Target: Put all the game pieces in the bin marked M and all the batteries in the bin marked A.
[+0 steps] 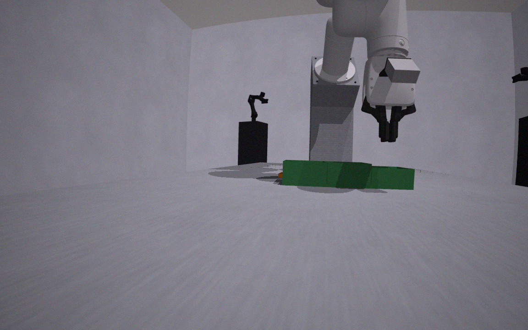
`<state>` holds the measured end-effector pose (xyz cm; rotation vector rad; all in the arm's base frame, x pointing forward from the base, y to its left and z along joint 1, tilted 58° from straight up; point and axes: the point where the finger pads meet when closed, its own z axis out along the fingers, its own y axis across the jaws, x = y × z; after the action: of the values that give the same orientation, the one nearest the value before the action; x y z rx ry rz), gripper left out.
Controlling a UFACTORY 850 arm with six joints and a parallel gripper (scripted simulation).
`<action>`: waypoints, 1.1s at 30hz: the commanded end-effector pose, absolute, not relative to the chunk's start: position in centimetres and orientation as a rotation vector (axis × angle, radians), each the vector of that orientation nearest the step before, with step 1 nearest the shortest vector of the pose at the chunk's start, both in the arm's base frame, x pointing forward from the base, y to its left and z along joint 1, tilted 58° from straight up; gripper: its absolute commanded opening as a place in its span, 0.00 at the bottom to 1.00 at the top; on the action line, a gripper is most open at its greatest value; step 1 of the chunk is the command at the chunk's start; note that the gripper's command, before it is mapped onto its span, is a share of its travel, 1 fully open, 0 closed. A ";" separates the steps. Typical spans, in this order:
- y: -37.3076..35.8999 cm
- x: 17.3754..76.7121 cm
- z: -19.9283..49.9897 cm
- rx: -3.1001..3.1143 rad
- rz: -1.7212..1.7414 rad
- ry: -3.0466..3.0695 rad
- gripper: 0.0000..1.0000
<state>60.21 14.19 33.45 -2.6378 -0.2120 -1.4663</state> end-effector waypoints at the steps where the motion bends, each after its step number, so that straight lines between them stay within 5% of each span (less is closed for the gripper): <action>1: 13.6 57.4 35.3 -2.637 -1.468 -0.212 0.07; 10: 12.4 51.2 39.2 -2.637 -1.468 -0.212 0.07; 23: 12.4 51.2 39.2 -2.637 -1.468 -0.212 0.07; 24: 12.4 51.6 38.5 -2.650 -1.483 -0.280 0.41; 33: 12.5 54.2 33.2 -2.672 -1.510 -0.416 0.41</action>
<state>52.84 12.46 35.45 -2.6722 -0.4012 -1.5009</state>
